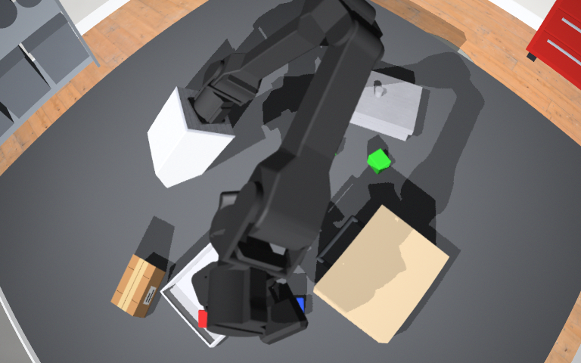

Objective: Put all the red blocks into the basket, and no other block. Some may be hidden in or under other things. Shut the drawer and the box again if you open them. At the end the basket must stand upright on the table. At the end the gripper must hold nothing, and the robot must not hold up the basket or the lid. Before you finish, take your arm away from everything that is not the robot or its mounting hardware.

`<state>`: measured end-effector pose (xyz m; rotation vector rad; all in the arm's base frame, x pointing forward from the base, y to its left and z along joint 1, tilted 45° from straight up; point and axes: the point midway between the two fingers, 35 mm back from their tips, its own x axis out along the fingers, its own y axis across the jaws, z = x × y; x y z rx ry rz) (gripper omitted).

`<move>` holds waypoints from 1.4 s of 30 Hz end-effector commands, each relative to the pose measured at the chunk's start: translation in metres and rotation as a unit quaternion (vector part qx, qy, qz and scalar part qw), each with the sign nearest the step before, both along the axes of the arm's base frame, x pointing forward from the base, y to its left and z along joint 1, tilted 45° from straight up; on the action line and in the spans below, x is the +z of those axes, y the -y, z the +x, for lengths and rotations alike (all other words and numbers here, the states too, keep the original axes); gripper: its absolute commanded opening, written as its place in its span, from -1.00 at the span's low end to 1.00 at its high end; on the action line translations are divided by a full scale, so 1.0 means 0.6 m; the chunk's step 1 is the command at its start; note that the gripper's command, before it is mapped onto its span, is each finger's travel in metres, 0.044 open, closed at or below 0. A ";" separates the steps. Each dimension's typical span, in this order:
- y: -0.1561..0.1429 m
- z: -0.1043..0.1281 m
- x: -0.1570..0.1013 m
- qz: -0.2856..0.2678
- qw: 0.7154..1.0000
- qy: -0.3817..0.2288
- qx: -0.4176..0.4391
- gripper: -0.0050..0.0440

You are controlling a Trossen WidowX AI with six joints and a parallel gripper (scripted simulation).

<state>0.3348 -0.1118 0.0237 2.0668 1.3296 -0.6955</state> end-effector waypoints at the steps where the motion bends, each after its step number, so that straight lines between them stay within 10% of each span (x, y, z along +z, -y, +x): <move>1: -0.047 -0.004 0.035 -0.003 1.000 0.023 0.011 -0.19; 11: -0.184 -0.064 0.105 -0.019 0.975 0.196 0.100 -0.19; 42: -0.268 -0.044 0.072 -0.020 0.975 0.196 0.100 -0.19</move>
